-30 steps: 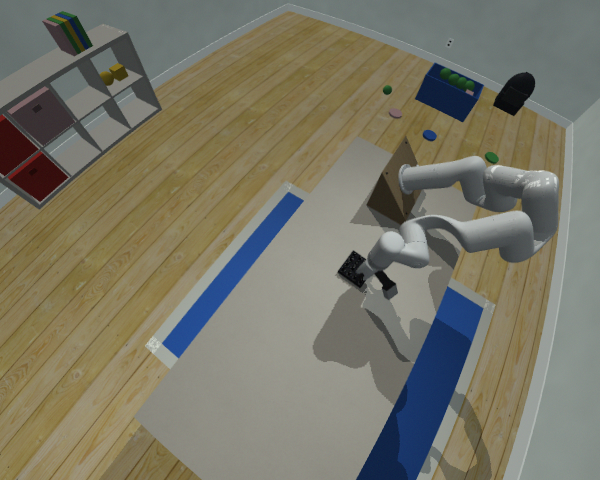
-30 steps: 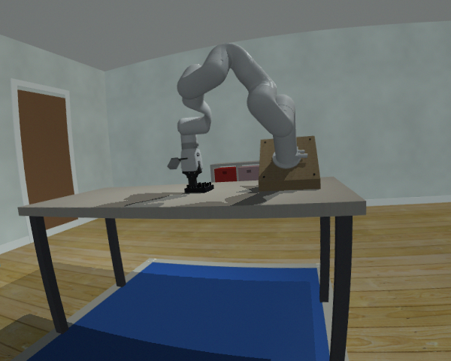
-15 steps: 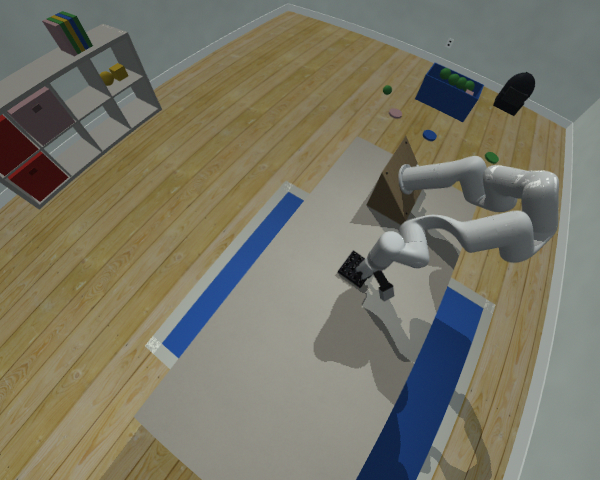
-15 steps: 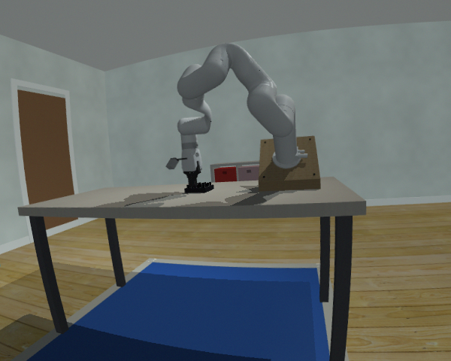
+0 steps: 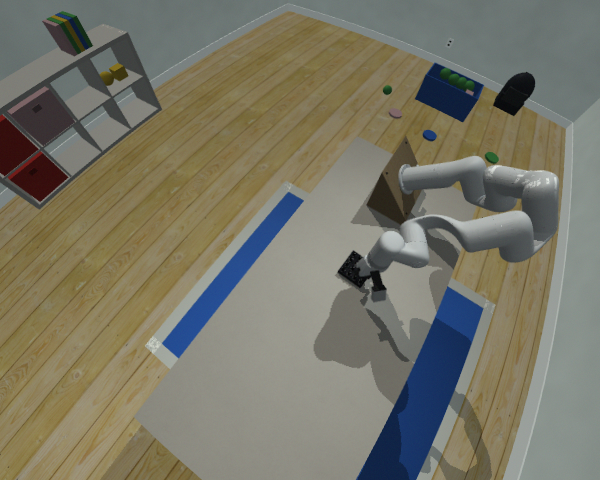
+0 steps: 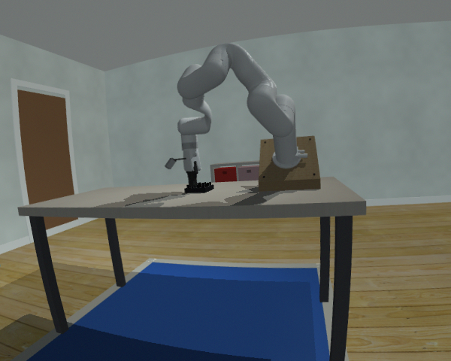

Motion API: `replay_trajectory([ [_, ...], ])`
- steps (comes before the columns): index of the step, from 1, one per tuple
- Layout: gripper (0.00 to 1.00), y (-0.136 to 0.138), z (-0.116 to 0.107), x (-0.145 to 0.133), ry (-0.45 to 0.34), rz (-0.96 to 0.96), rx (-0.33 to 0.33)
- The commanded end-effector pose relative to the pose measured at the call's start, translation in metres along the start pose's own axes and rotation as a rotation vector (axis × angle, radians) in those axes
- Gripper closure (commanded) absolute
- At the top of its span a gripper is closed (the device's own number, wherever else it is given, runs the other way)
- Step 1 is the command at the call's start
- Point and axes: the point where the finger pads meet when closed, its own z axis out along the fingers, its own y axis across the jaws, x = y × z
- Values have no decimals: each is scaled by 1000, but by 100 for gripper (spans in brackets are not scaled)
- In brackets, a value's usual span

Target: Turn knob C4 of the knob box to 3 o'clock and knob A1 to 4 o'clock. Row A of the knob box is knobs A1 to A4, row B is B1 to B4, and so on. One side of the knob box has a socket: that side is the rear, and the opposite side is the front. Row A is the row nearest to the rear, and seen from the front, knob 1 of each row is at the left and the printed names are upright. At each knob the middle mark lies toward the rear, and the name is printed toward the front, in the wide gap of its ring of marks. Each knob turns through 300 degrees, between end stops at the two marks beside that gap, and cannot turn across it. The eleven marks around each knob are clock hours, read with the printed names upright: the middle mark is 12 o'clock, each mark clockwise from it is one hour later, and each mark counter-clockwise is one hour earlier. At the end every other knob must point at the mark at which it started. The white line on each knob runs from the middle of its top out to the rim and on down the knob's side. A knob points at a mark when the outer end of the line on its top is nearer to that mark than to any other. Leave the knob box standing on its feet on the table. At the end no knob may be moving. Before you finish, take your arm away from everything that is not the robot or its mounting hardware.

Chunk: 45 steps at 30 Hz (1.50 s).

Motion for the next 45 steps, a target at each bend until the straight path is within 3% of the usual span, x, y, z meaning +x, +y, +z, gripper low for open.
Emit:
replay_trajectory([
  [1,92,1,-1,1,-4,141,-1],
  [22,92,1,-1,1,-4,533,-2],
  [45,92,1,-1,1,-4,598,-2],
])
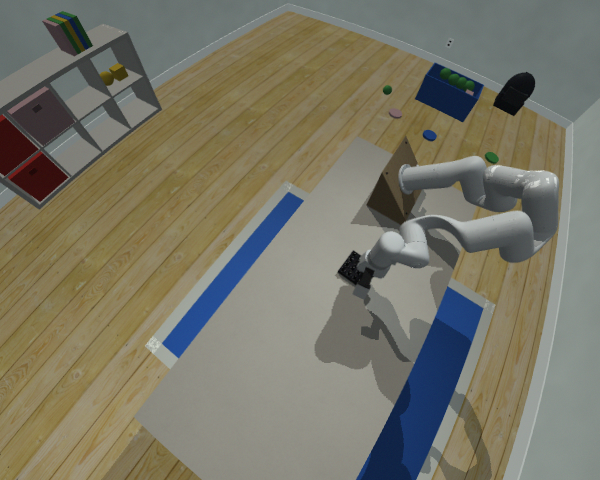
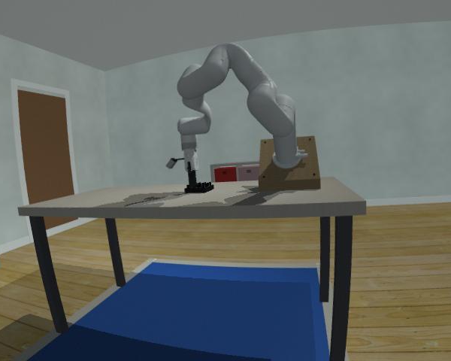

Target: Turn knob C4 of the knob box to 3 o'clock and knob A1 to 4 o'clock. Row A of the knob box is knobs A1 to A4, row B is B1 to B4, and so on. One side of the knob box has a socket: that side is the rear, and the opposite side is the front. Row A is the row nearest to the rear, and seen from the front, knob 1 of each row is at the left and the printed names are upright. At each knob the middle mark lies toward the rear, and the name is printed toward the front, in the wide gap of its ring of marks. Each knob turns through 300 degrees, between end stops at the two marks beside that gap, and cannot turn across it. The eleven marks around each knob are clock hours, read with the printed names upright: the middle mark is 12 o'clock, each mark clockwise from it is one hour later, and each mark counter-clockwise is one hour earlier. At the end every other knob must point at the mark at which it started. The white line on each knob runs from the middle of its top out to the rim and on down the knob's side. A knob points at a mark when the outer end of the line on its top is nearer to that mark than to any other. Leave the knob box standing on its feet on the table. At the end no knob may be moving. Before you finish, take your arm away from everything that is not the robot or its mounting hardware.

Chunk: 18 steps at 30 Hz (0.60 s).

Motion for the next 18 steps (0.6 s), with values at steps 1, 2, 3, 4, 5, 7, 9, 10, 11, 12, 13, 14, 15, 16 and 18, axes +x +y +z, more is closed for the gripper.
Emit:
replay_trajectory([
  [1,92,0,-1,1,3,-1,-1],
  [2,92,0,-1,1,3,-1,-1],
  [3,92,0,-1,1,3,-1,-1],
  [4,92,0,-1,1,3,-1,-1],
  [5,92,0,-1,1,3,-1,-1],
  [7,81,0,-1,1,3,-1,-1],
  [9,81,0,-1,1,3,-1,-1],
  [10,81,0,-1,1,3,-1,-1],
  [11,81,0,-1,1,3,-1,-1],
  [12,81,0,-1,1,3,-1,-1],
  [13,81,0,-1,1,3,-1,-1],
  [14,81,0,-1,1,3,-1,-1],
  [15,81,0,-1,1,3,-1,-1],
  [16,81,0,-1,1,3,-1,-1],
  [18,81,0,-1,1,3,-1,-1],
])
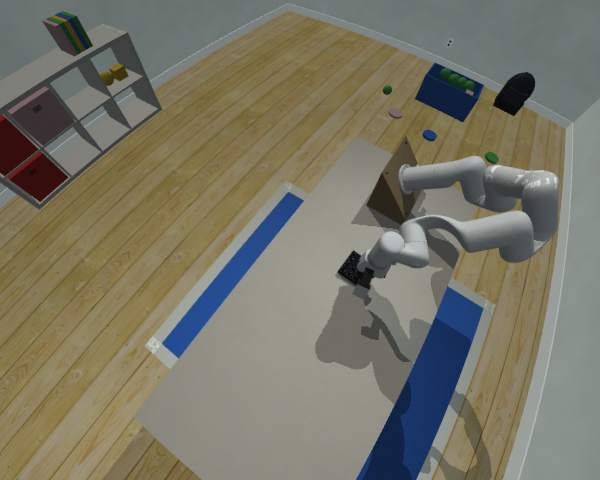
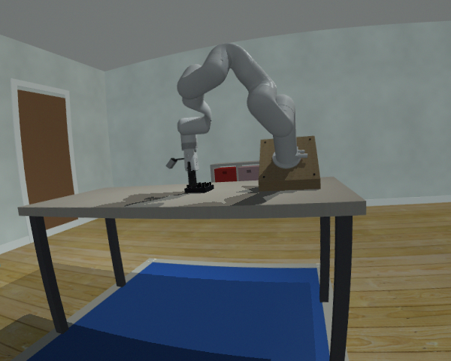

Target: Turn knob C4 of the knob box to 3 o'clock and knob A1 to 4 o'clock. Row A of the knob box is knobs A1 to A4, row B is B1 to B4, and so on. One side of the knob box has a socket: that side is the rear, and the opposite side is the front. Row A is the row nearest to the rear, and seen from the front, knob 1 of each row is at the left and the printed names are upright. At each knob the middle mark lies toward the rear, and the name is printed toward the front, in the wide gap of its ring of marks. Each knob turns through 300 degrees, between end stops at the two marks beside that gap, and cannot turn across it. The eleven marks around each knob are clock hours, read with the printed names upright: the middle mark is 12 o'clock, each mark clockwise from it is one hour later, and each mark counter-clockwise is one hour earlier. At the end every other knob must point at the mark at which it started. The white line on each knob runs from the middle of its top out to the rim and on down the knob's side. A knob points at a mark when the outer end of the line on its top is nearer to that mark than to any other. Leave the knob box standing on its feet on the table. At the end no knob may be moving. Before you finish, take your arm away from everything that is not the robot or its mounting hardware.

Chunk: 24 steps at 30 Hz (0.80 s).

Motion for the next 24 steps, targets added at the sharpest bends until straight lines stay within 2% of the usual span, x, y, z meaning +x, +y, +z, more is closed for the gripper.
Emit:
replay_trajectory([
  [1,81,0,-1,1,3,-1,-1],
  [14,81,0,-3,1,3,-1,-1],
  [24,81,0,-27,1,3,-1,-1],
])
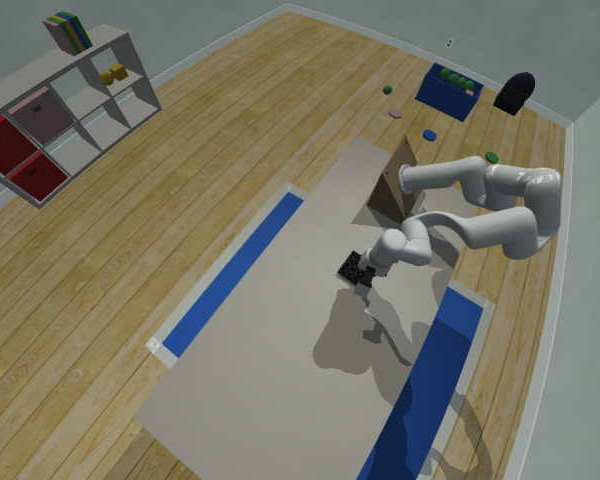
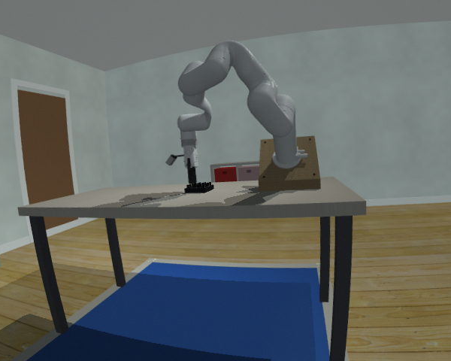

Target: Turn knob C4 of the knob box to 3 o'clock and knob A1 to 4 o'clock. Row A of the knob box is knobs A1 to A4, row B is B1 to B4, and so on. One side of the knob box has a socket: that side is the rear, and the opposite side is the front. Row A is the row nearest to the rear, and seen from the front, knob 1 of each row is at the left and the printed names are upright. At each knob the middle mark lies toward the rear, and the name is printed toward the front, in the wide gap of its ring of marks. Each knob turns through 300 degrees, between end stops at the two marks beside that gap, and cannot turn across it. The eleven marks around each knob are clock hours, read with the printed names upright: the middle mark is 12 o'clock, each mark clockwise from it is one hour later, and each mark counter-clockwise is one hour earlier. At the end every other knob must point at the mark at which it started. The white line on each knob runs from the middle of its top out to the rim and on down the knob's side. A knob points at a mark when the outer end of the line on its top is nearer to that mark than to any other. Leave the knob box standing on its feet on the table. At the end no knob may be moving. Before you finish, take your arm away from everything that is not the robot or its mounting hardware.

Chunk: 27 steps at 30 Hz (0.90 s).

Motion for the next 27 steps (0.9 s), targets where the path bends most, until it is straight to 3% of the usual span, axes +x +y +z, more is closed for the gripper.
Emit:
replay_trajectory([
  [1,81,0,-14,1,3,-1,-1],
  [22,81,0,-21,1,3,-1,-1],
  [23,0,0,-22,1,3,-1,-1],
  [27,0,0,-25,1,3,-1,-1],
])
